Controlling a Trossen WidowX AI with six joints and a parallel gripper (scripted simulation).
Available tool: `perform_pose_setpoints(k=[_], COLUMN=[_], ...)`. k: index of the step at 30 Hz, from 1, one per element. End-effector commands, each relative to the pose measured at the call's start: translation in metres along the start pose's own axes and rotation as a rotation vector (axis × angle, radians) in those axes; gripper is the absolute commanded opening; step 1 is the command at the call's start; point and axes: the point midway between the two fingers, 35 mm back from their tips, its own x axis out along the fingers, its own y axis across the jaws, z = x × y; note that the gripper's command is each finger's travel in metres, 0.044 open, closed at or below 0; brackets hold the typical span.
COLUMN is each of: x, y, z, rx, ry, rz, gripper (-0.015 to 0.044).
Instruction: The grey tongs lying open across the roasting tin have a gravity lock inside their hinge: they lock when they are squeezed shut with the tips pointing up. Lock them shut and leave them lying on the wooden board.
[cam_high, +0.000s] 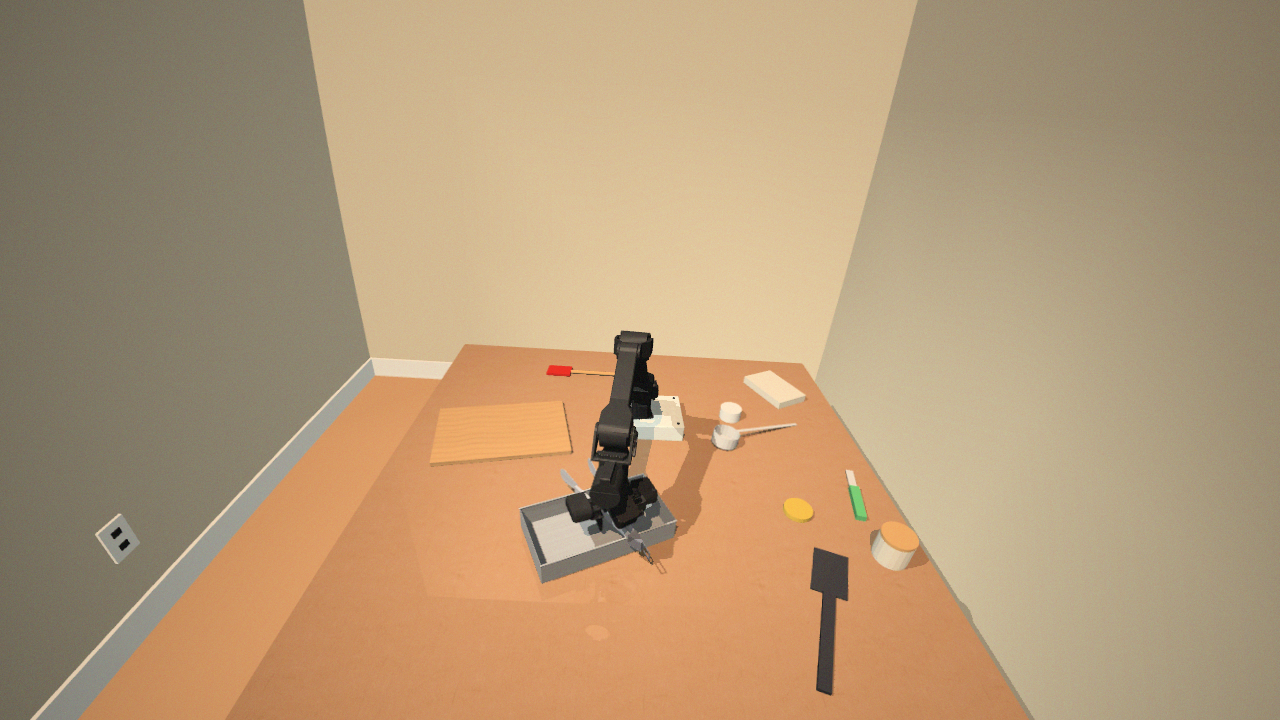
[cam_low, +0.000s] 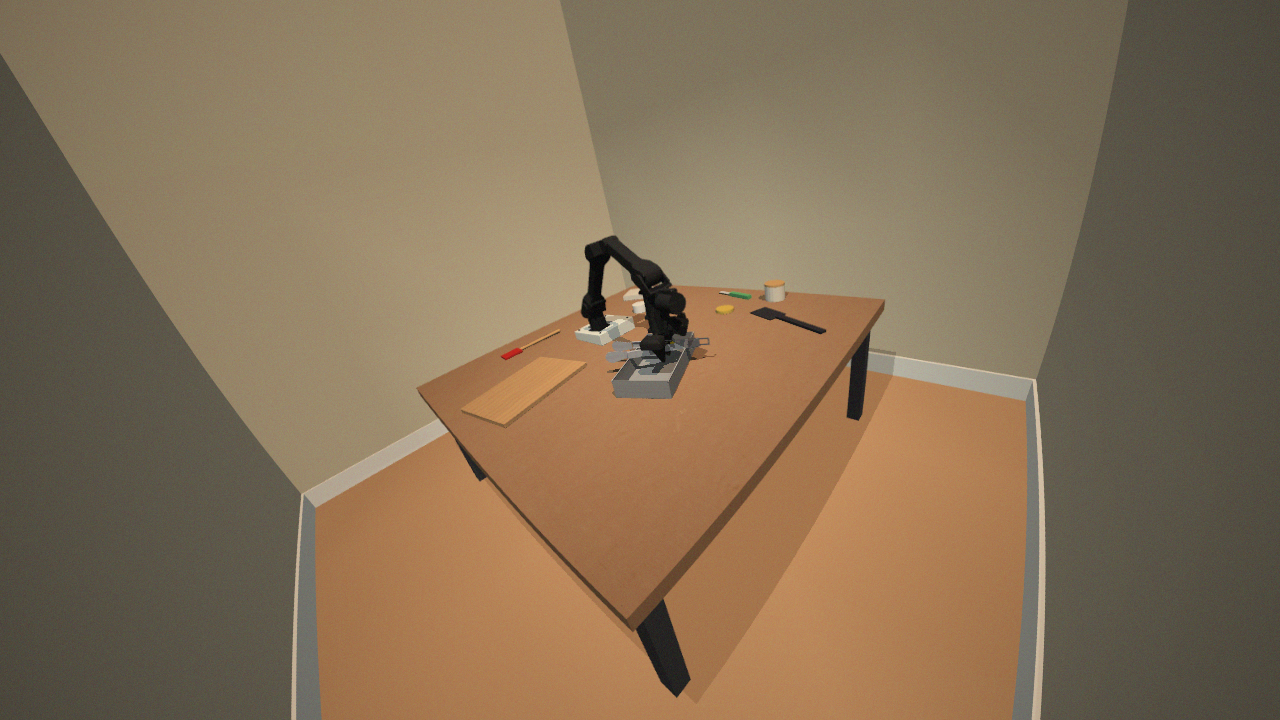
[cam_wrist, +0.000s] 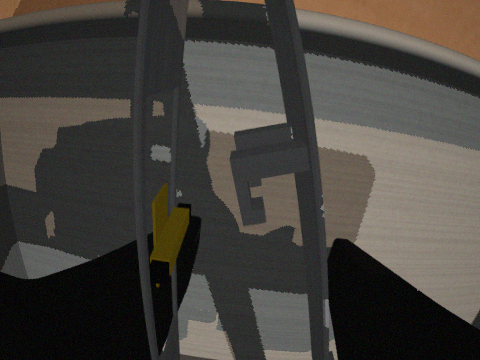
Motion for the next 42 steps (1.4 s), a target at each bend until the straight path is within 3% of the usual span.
perform_pose_setpoints(k=[1,8,29,42], x=[0.0,0.0,-0.006,-0.131], y=[0.007,0.007,0.006,0.006], z=[0.0,0.0,0.002,0.002], rx=[0.003,0.003,0.003,-0.002], ry=[0.009,0.009,0.009,0.012], rz=[0.015,0.015,0.014,0.011], gripper=[0.003,-0.015,-0.015,-0.015])
